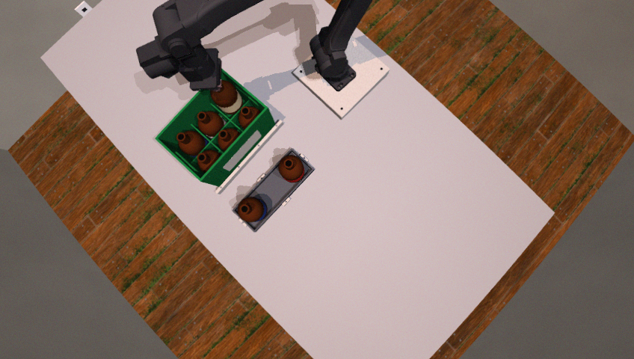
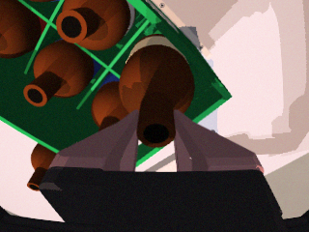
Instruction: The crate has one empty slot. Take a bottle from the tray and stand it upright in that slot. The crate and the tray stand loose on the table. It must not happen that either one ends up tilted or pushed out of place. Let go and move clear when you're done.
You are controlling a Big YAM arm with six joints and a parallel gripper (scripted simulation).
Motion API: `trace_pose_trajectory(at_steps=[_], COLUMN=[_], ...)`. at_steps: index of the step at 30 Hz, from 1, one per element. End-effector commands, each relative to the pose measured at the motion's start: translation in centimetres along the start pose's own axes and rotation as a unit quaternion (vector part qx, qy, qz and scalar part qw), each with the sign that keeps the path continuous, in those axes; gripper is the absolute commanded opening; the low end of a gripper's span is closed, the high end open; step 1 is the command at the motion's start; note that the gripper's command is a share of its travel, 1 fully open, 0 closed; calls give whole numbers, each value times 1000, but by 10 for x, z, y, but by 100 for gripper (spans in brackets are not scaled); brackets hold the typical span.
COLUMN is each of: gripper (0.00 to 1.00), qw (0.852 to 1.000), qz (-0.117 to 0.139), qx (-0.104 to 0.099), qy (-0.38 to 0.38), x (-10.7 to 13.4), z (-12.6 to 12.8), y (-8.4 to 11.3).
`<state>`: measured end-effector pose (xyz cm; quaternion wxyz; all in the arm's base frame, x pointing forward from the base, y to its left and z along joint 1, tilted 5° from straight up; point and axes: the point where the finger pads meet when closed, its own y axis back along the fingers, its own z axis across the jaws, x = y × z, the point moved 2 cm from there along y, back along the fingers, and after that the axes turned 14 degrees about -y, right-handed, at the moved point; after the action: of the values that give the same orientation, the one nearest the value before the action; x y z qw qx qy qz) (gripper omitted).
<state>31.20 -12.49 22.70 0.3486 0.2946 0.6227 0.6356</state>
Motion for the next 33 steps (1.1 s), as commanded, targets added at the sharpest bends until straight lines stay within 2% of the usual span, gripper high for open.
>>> trace_pose_trajectory(at_steps=[1, 10, 14, 15, 16, 26, 31, 32, 33], gripper=[0, 0, 0, 0, 0, 0, 0, 0, 0], qw=[1000, 1000, 1000, 1000, 1000, 1000, 1000, 999, 1000], qz=[-14, -7, -10, -20, -14, -5, -12, -29, -17], qx=[-10, -6, -8, -14, -11, -5, -9, -20, -13], qy=[-2, -2, -1, -1, -1, -1, -1, -1, -1], x=[-2, -1, -3, -3, 0, -1, -1, -12, -6], z=[6, 5, 7, 7, 4, 5, 5, 12, 9], y=[8, -2, 0, 7, 1, -16, -14, 0, -11])
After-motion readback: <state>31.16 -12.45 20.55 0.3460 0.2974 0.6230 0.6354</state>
